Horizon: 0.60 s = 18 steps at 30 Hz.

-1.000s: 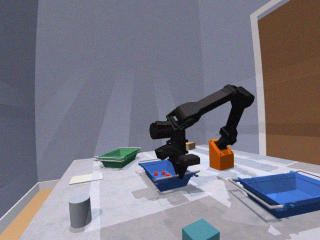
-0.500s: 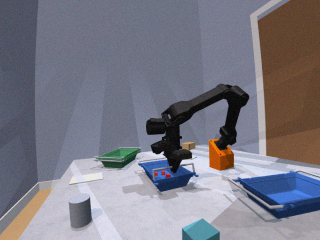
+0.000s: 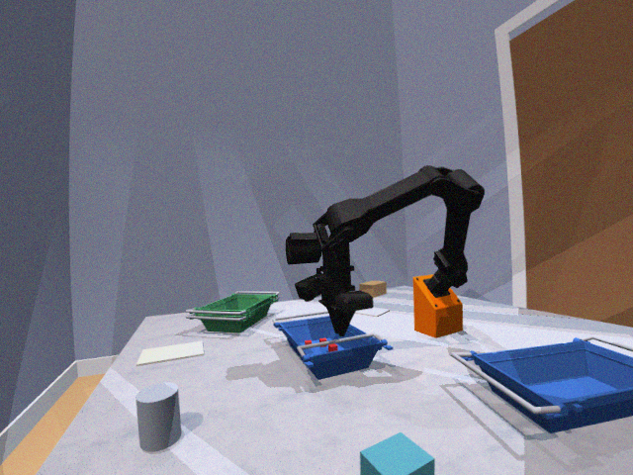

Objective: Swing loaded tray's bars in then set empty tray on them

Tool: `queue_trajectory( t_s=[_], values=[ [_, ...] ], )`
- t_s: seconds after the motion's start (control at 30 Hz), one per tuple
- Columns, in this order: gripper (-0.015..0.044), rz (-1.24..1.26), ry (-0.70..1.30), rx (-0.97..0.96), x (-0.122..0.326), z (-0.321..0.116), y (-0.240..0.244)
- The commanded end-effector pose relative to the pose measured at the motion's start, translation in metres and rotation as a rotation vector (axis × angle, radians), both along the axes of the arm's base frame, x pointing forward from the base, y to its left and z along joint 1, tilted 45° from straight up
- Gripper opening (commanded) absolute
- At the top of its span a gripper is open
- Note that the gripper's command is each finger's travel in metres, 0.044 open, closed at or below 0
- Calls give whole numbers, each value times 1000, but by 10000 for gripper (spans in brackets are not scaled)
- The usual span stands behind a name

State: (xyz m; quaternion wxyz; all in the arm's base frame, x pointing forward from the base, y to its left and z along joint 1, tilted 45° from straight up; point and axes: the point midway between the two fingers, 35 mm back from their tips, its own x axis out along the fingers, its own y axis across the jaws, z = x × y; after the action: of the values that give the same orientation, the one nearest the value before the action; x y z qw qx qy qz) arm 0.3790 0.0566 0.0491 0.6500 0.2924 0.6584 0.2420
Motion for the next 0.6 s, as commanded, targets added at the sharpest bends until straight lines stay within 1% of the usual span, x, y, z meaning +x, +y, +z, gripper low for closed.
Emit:
queue_trajectory(
  t_s=[0.0,0.07,0.1,0.57],
  values=[
    [80,-2,-16,1,1,17,-11],
    [80,-2,-16,1,1,17,-11],
    [80,-9,-11,0,2,11,-10],
    [80,-9,-11,0,2,11,-10]
  ],
)
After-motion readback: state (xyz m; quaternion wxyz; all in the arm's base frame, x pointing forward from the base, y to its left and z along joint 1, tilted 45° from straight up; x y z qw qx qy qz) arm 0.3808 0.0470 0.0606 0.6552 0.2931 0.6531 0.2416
